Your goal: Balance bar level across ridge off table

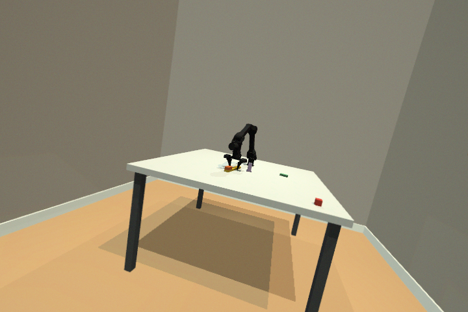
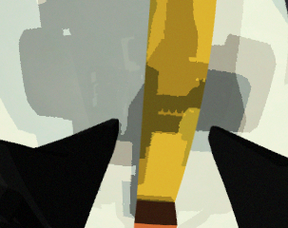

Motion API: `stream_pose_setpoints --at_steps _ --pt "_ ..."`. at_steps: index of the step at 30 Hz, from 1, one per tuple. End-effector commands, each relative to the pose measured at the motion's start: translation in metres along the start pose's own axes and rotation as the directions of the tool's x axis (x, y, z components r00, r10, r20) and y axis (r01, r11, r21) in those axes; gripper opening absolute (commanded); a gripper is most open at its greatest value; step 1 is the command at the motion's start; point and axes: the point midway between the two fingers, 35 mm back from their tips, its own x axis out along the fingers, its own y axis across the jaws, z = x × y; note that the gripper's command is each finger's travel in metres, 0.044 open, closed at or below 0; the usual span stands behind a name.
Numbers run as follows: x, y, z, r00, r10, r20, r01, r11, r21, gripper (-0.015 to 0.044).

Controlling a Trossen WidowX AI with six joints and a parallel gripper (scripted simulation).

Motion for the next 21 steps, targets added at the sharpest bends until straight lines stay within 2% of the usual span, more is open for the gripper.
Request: stream_pose_setpoints --at_steps 1,7,14,17,21 --pt "0.0 0.0 0.0 1.0 0.0 0.0 0.0 1.0 0.0 0.0289" --pt "0.0 0.0 0.0 1.0 0.0 0.0 0.0 1.0 0.0 0.0131" --pt "0.0 0.0 0.0 1.0 0.0 0.0 0.0 1.0 0.0 0.0085" --pt "-0.004 0.0 -0.001 1.0 0.0 0.0 0.0 1.0 0.0 0.0006" --pt "-0.014 0.0 -0.003 1.0 -0.001 0.0 0.001 1.0 0.0 0.0"
